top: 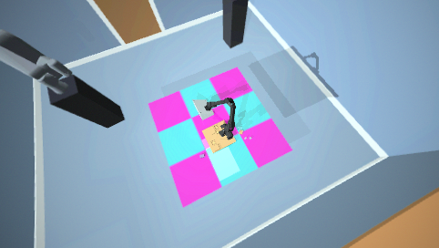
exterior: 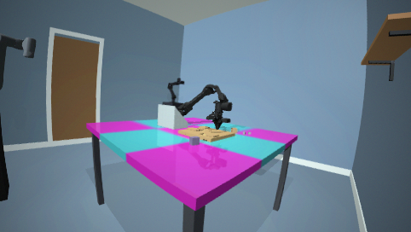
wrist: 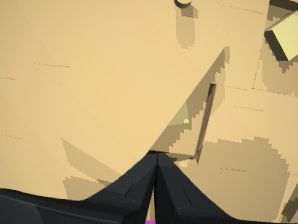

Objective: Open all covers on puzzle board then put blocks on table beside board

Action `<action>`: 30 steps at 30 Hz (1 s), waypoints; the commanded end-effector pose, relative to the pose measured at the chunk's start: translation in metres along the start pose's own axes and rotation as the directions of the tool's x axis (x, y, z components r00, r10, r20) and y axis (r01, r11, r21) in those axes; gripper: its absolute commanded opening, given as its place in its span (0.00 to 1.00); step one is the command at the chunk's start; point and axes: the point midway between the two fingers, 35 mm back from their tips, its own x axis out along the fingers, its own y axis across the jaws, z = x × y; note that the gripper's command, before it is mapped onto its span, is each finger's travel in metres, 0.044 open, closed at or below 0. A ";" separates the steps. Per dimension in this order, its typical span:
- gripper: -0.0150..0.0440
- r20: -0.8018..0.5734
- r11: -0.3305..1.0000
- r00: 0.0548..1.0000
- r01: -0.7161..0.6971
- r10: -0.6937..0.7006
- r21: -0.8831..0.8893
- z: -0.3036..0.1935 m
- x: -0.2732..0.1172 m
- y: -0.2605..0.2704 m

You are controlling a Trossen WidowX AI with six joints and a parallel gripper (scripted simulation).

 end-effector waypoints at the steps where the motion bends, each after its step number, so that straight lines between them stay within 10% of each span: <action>1: 0.25 -0.004 1.000 1.000 0.001 -0.001 0.006 0.000 0.001 0.004; 30: 0.25 -0.004 1.000 1.000 0.000 0.000 0.005 0.008 0.000 0.035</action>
